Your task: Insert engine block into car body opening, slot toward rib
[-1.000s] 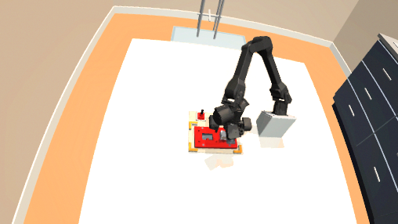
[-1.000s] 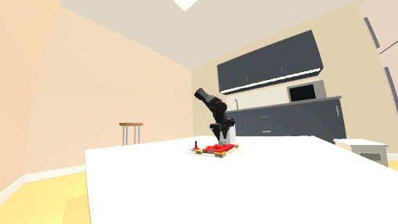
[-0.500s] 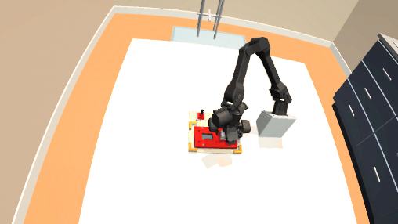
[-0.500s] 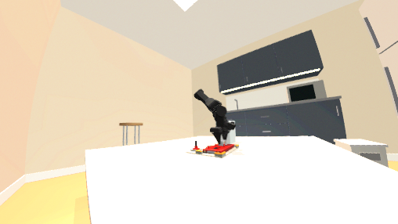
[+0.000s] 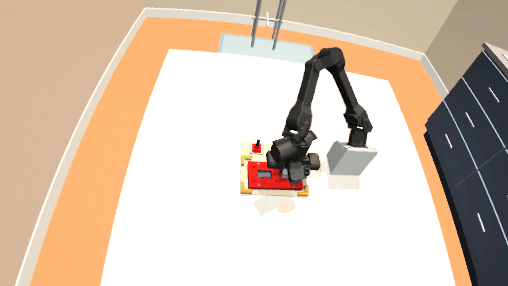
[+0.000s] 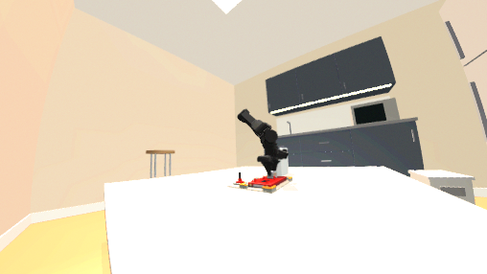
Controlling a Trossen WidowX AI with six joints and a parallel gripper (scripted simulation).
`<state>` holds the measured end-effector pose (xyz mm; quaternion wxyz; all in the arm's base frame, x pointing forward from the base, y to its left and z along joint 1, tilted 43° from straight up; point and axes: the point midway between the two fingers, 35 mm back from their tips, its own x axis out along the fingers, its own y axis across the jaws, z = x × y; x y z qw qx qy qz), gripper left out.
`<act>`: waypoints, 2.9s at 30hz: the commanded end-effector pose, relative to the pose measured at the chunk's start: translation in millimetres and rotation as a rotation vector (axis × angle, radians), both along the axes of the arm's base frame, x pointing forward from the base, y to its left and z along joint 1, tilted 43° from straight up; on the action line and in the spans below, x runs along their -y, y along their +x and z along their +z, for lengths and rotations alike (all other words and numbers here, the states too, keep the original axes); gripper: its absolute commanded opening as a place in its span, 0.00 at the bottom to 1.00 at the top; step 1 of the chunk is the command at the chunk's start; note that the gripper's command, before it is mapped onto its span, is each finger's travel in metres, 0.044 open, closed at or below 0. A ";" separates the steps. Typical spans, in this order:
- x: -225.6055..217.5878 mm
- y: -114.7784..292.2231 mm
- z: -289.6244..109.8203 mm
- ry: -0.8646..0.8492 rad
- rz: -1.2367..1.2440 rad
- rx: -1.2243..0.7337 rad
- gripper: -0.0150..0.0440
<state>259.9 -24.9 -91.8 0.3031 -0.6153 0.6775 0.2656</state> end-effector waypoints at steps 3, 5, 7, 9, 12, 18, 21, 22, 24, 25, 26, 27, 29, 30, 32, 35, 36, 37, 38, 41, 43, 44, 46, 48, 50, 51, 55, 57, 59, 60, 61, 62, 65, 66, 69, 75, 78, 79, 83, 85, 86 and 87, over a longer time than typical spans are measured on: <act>-8.5 3.1 7.8 0.001 0.002 0.001 0.25; -12.8 4.4 11.7 0.002 0.002 0.001 0.25; -17.1 5.6 15.6 0.004 0.002 0.001 0.25; -21.4 6.6 19.6 0.005 0.002 0.001 0.25; -27.9 7.9 25.8 0.006 0.003 0.001 0.25; -40.8 9.5 38.7 0.008 0.003 0.001 0.25; -47.2 9.9 45.5 0.008 0.003 0.001 0.25; -49.3 10.0 47.8 0.008 0.003 0.001 0.25; -53.5 10.0 52.5 0.008 0.003 0.000 0.25; -55.6 9.9 54.9 0.008 0.003 0.000 0.25; -57.7 9.8 57.2 0.008 0.003 0.000 0.25; -59.8 9.7 59.6 0.008 0.002 0.000 0.25; -64.0 9.4 64.5 0.008 0.002 0.000 0.25; -66.0 9.2 67.0 0.008 0.002 0.000 0.25; -70.1 8.6 72.0 0.007 0.001 0.001 0.25; -76.2 7.6 79.6 0.006 0.001 0.000 0.25; -78.2 7.1 82.2 0.006 0.001 0.000 0.25; -80.1 6.7 84.8 0.005 0.001 0.000 0.25; -82.1 6.2 87.4 0.004 0.001 0.000 0.25; -85.0 5.4 91.3 0.003 0.001 -0.001 0.25; -83.2 5.4 89.3 0.004 0.001 -0.001 0.25; -81.6 5.4 87.4 0.004 0.001 -0.001 0.25; -76.8 5.3 81.9 0.004 0.001 -0.001 0.25; -69.9 4.8 74.2 0.003 0.001 0.000 0.25; -62.3 3.8 66.2 0.003 0.001 0.000 0.25; -59.9 3.4 63.6 0.002 0.001 0.000 0.25; -56.7 2.8 60.4 0.002 0.001 0.000 0.25; -57.4 3.1 61.9 0.016 0.001 0.001 0.25; -58.3 3.4 63.8 0.033 0.002 0.003 0.25; -58.4 3.4 64.2 0.036 0.002 0.003 0.25; -58.2 3.3 64.3 0.044 0.001 0.004 0.25; -57.7 3.2 64.5 0.056 0.000 0.004 0.25; -55.7 2.9 65.6 0.115 -0.002 0.008 0.25; -54.7 2.5 65.8 0.142 -0.005 0.007 0.25; -51.3 1.8 67.0 0.237 -0.008 0.012 0.25; -44.4 0.9 69.2 0.438 -0.008 0.028 0.25; -40.6 0.1 69.2 0.541 -0.011 0.033 0.25; -39.5 0.1 69.5 0.575 -0.009 0.037 0.25; -34.7 -0.7 69.3 0.711 -0.007 0.047 0.25; -32.3 -0.7 69.8 0.778 -0.003 0.057 0.25; -31.1 -0.6 70.2 0.812 0.000 0.064 0.25; -29.9 -0.4 70.9 0.845 0.004 0.073 0.25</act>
